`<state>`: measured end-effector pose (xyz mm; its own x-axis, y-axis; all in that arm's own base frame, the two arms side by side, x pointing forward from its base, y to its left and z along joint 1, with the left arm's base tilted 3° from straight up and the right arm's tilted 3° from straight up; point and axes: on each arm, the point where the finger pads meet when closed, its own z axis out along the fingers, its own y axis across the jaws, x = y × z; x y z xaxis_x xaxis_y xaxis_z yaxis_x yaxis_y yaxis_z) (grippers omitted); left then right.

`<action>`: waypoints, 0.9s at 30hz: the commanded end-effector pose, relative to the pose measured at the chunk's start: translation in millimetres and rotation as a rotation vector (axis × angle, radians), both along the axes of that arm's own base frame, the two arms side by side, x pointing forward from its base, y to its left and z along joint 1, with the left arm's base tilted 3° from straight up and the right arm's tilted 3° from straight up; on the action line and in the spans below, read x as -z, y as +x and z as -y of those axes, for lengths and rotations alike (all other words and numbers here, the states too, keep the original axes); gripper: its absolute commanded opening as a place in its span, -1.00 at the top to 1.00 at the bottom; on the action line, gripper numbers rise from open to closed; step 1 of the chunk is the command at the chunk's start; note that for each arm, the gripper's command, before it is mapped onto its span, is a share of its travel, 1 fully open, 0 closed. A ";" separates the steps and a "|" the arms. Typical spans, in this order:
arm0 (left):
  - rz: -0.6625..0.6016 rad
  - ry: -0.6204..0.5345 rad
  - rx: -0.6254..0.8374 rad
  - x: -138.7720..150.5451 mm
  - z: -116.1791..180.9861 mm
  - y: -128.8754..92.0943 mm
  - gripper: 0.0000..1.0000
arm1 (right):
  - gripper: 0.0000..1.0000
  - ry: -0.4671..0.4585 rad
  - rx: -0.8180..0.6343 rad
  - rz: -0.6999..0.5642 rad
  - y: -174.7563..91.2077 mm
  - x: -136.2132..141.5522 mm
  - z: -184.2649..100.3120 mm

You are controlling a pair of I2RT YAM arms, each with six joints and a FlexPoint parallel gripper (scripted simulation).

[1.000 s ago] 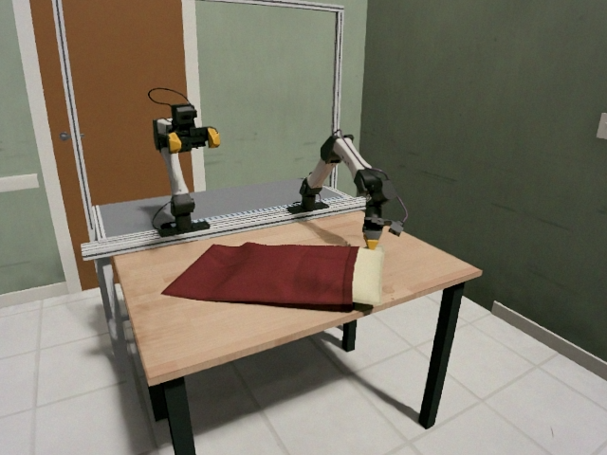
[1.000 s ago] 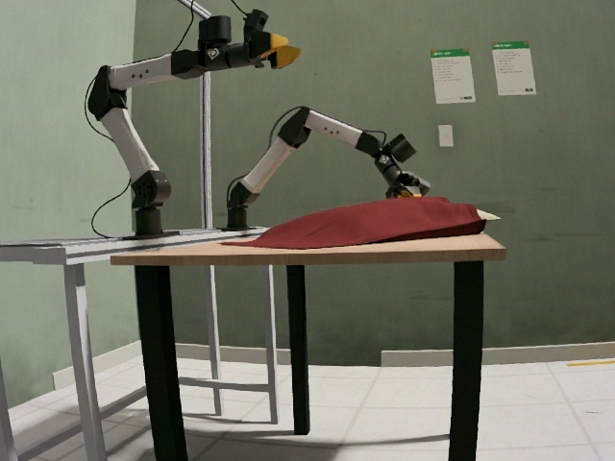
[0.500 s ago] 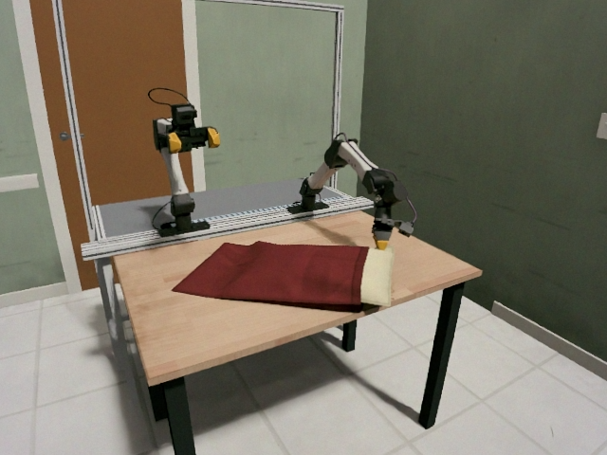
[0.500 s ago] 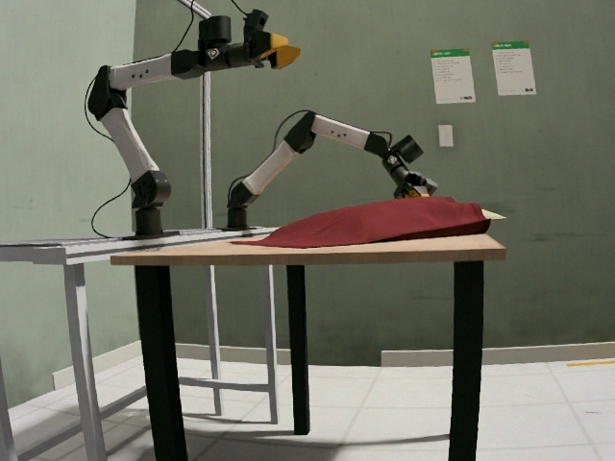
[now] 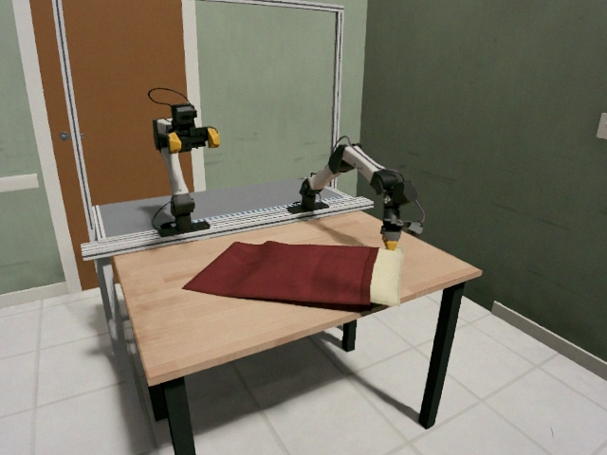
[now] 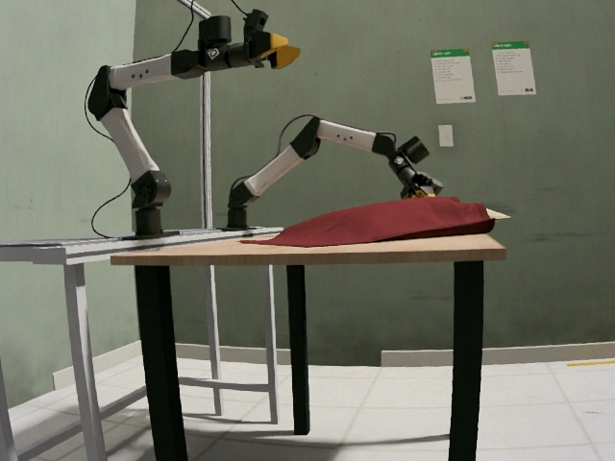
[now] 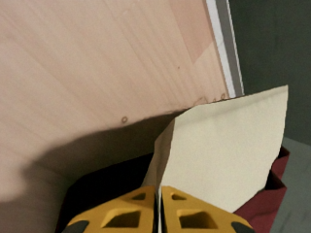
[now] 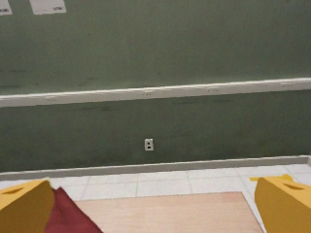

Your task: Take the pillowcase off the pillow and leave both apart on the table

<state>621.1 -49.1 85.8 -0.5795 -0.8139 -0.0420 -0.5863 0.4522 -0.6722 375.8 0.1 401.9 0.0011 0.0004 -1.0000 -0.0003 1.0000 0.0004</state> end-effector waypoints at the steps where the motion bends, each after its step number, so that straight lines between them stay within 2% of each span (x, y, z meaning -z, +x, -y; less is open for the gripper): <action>1: -0.017 0.004 0.011 7.9 2.7 1.0 1.00 | -1.00 -0.007 -0.006 0.008 -3.4 -7.7 -0.2; 8: -0.024 -0.002 0.010 10.0 7.8 0.3 1.00 | -1.00 -0.007 -0.006 0.008 -3.4 -7.7 -0.2; 9: -0.056 -0.005 0.014 22.0 11.4 -6.4 1.00 | -1.00 -0.007 -0.006 0.008 -3.4 -7.7 -0.2; 12: -0.056 -0.005 0.006 22.0 6.2 -5.9 1.00 | -1.00 -0.007 -0.006 0.008 -3.4 -7.7 -0.2; 13: -0.031 -0.004 0.005 9.2 5.0 -3.7 1.00 | -1.00 -0.007 -0.006 0.008 -3.4 -7.7 -0.2; 14: -0.072 -0.007 0.015 28.2 12.2 -10.1 1.00 | -1.00 -0.007 -0.006 0.008 -3.4 -7.7 -0.2; 20: -0.034 -0.010 0.018 5.8 13.6 -8.6 1.00 | -1.00 -0.007 -0.006 0.008 -3.4 -7.7 -0.2; 22: -0.034 -0.010 0.018 6.1 13.5 -8.7 1.00 | -1.00 -0.007 -0.006 0.008 -3.4 -7.7 -0.2; 23: -0.010 -0.012 0.020 -4.4 14.3 -6.8 1.00 | -1.00 -0.007 -0.006 0.008 -3.4 -7.7 -0.2; 25: -0.010 -0.012 0.020 -4.5 14.3 -6.9 1.00 | -1.00 -0.007 -0.006 0.008 -3.4 -7.7 -0.2; 26: 0.015 -0.014 0.022 -15.2 15.0 -5.1 1.00 | -1.00 -0.007 -0.006 0.008 -3.4 -7.7 -0.2; 27: 0.004 -0.014 0.022 -11.2 15.0 -6.1 1.00 | -1.00 -0.007 -0.006 0.008 -3.4 -7.7 -0.2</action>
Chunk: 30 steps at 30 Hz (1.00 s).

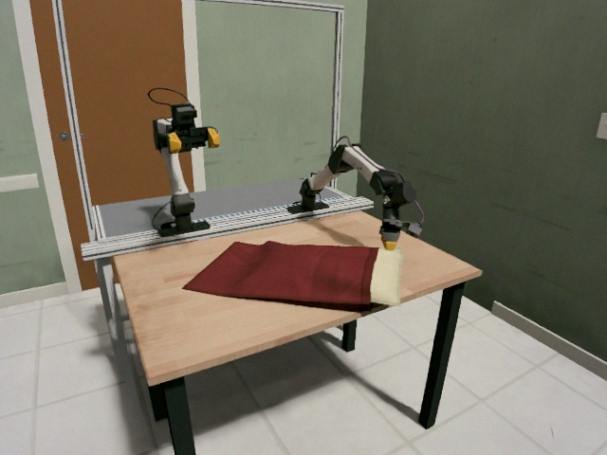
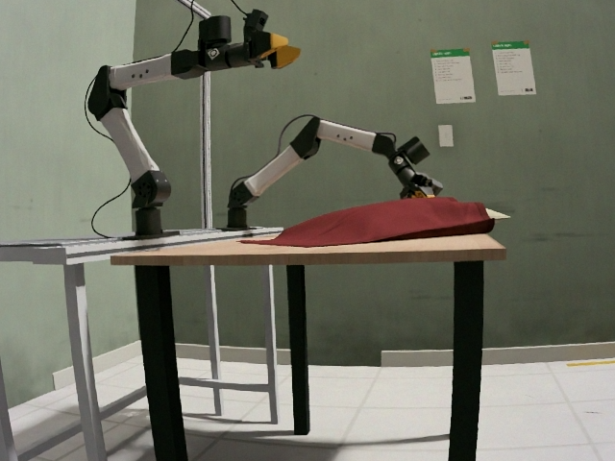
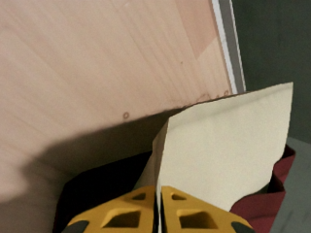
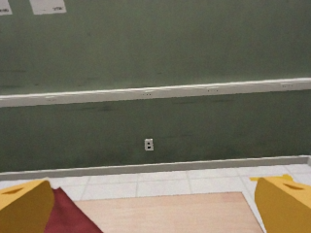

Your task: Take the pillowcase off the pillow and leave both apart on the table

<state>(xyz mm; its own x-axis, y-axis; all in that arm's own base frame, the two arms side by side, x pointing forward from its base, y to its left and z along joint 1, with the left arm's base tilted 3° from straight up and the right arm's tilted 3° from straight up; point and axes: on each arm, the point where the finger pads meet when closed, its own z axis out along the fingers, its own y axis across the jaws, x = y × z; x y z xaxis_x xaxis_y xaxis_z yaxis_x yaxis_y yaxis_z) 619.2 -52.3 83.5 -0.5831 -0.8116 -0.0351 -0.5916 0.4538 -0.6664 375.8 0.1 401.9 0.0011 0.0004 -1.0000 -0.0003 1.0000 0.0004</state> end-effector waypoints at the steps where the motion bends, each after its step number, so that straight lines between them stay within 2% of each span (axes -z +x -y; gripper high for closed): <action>1: 0.015 -0.013 0.018 -13.4 11.8 -4.2 1.00 | -1.00 -0.007 -0.006 0.008 -3.4 -7.7 -0.2; 3: -0.002 -0.008 0.010 -4.3 7.3 -4.2 1.00 | -1.00 -0.007 -0.006 0.008 -3.4 -7.7 -0.2; 4: 0.026 -0.013 0.019 -19.2 12.3 -4.1 1.00 | -1.00 -0.007 -0.006 0.008 -3.4 -7.7 -0.2; 6: 0.009 -0.013 0.019 -10.6 12.3 -4.6 1.00 | -1.00 -0.007 -0.006 0.008 -3.4 -7.7 -0.2; 7: 0.002 -0.007 0.014 3.1 2.4 4.1 1.00 | -1.00 -0.007 -0.006 0.008 -3.4 -7.7 -0.2; 8: -0.003 -0.007 0.005 4.7 -4.8 5.0 1.00 | -1.00 -0.007 -0.006 0.008 -3.4 -7.7 -0.2; 30: -0.002 0.008 -0.009 4.9 -28.9 24.7 1.00 | -1.00 -0.007 -0.006 0.008 -3.4 -7.7 -0.2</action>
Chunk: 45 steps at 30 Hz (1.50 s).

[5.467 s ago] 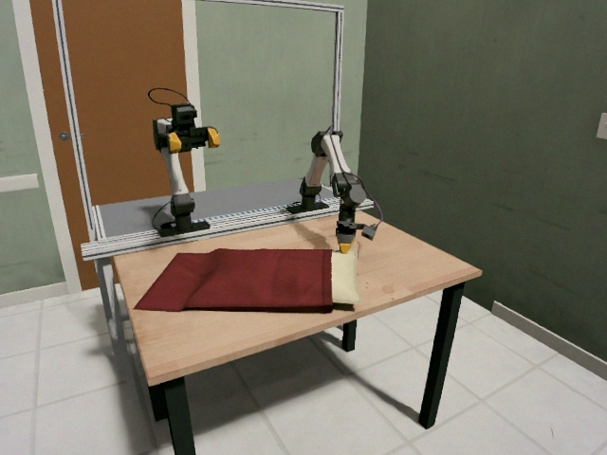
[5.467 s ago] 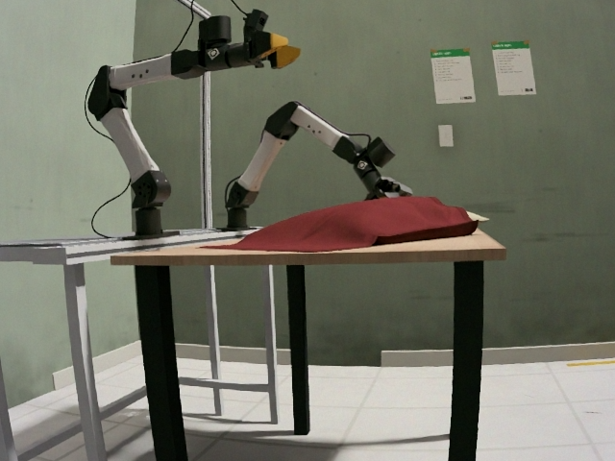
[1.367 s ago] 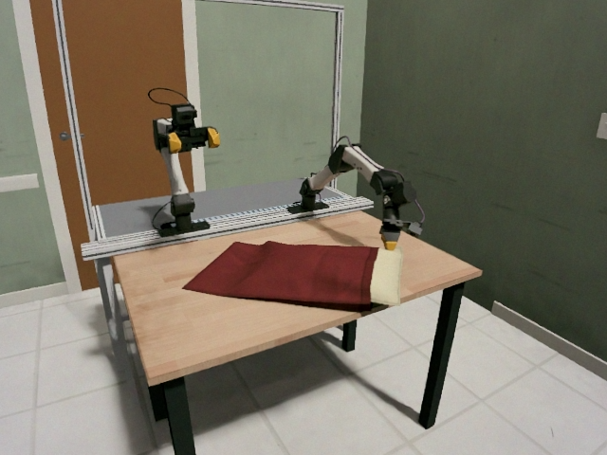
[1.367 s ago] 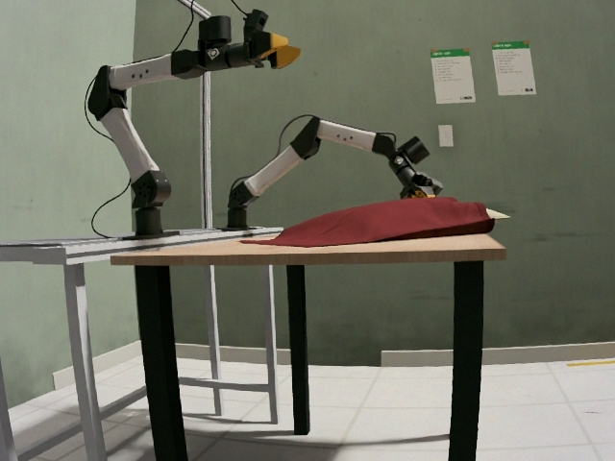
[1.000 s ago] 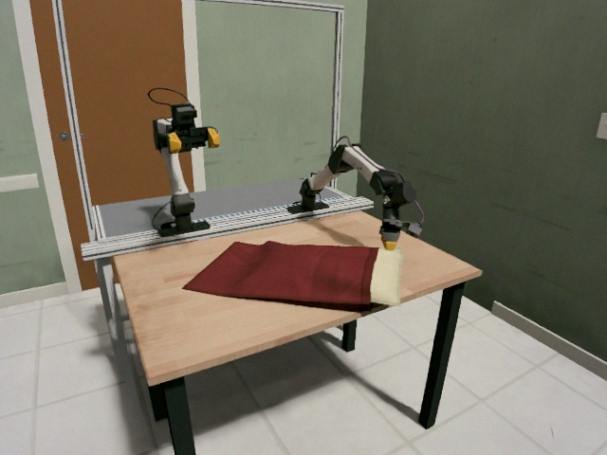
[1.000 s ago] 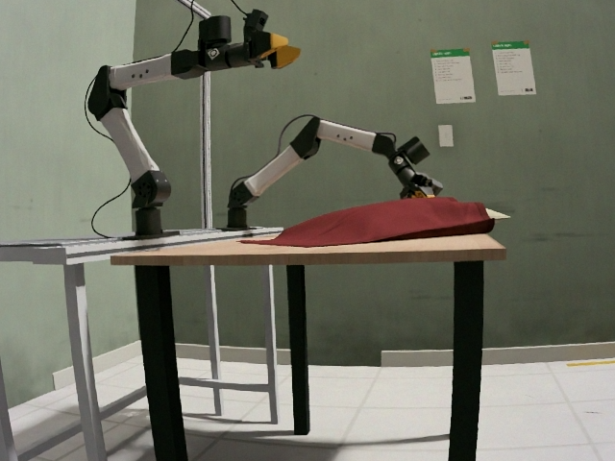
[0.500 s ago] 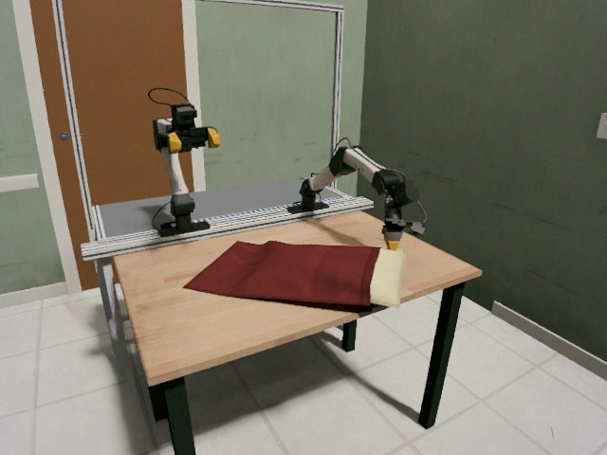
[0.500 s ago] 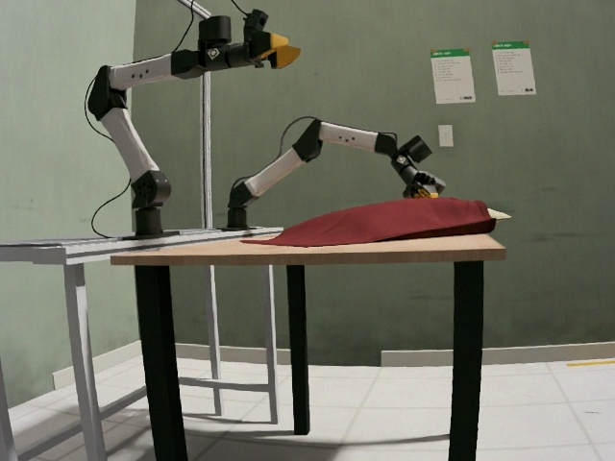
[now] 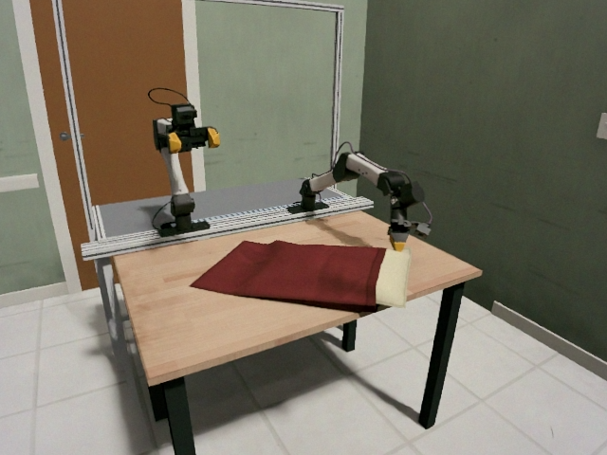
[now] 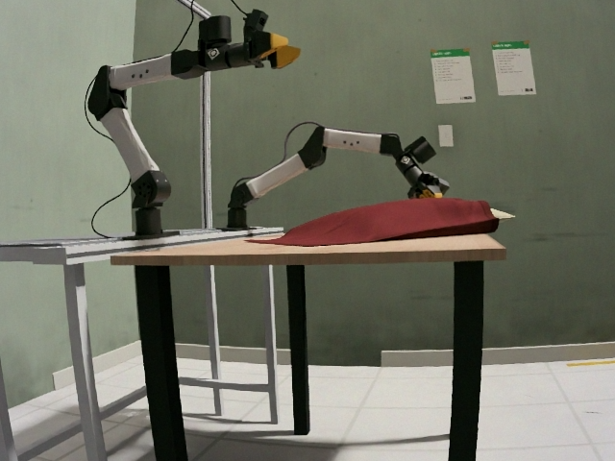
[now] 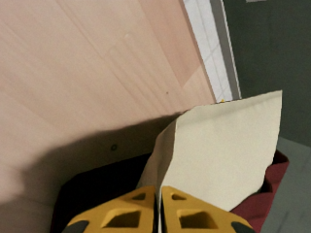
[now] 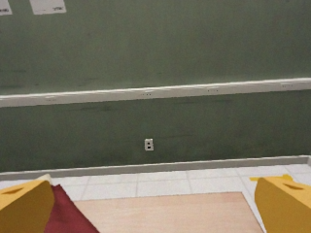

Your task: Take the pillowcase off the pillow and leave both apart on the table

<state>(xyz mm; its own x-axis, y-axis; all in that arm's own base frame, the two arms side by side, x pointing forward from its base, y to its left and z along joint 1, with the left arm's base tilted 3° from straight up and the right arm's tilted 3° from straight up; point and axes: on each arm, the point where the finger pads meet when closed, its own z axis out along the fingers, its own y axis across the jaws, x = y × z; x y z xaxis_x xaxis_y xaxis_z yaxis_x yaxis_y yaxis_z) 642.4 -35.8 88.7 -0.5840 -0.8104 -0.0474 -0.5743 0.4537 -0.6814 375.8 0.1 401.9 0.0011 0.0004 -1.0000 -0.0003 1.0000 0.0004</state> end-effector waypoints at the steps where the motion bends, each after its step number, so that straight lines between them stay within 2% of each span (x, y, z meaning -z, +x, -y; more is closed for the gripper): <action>1: -0.026 0.011 -0.012 10.2 -12.7 1.6 1.00 | -1.00 -0.007 -0.006 0.008 -3.4 -7.7 -0.2; 7: -0.028 0.009 -0.003 10.7 -7.3 1.1 1.00 | -1.00 -0.007 -0.006 0.008 -3.4 -7.7 -0.2; 20: -0.036 0.002 -0.012 14.3 -44.5 -1.7 1.00 | -1.00 -0.007 -0.006 0.008 -3.4 -7.7 -0.2; 23: -0.036 0.002 -0.012 14.3 -44.4 -1.7 1.00 | -1.00 -0.007 -0.006 0.008 -3.4 -7.7 -0.2; 26: -0.036 0.004 0.008 14.8 -30.6 -1.6 1.00 | -1.00 -0.007 -0.006 0.008 -3.4 -7.7 -0.2; 45: -0.031 -0.004 0.020 13.3 -25.0 -1.0 1.00 | -1.00 -0.007 -0.006 0.008 -3.4 -7.7 -0.2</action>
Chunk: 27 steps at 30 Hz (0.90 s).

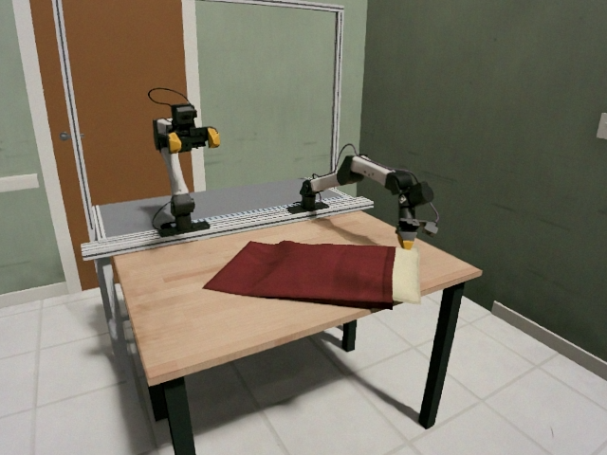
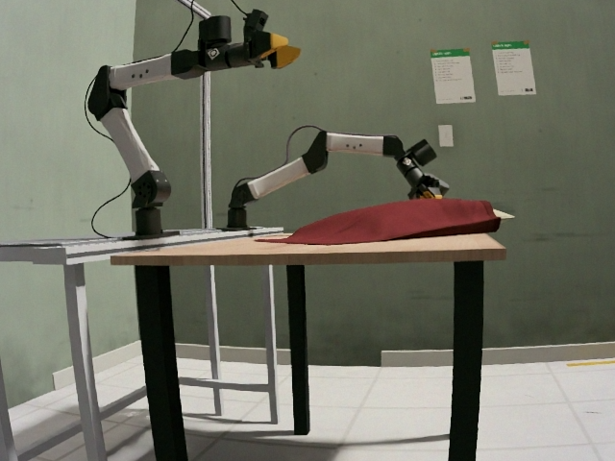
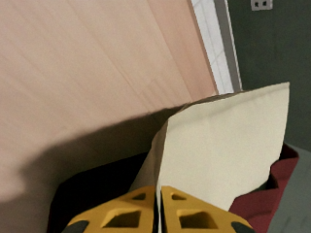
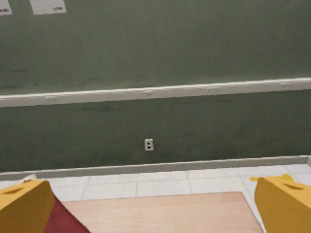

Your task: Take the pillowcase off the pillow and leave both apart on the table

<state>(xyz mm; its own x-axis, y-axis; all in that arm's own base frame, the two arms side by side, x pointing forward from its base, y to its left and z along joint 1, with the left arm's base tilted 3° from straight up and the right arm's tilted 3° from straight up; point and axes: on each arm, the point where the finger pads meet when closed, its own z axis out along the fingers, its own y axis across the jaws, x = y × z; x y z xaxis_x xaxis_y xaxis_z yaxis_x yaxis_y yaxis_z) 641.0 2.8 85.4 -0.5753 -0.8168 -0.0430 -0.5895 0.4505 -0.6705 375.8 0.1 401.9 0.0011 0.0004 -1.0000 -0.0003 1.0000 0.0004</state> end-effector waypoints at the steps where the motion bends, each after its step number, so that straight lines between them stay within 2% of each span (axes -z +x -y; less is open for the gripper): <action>1: -0.017 -0.010 0.031 10.1 13.5 0.3 1.00 | -1.00 -0.007 -0.006 0.008 -3.4 -7.7 -0.2; 27: -0.011 -0.013 0.039 7.6 17.4 0.5 1.00 | -1.00 -0.007 -0.006 0.008 -3.4 -7.7 -0.2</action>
<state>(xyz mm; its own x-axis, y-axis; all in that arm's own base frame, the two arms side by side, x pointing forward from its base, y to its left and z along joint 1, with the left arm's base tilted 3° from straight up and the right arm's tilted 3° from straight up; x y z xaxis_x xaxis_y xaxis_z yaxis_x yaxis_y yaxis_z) 641.2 0.7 85.9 -0.5779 -0.8150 -0.0438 -0.5873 0.4525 -0.6711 375.8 0.1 401.9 0.0011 0.0004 -1.0000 -0.0003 1.0000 0.0004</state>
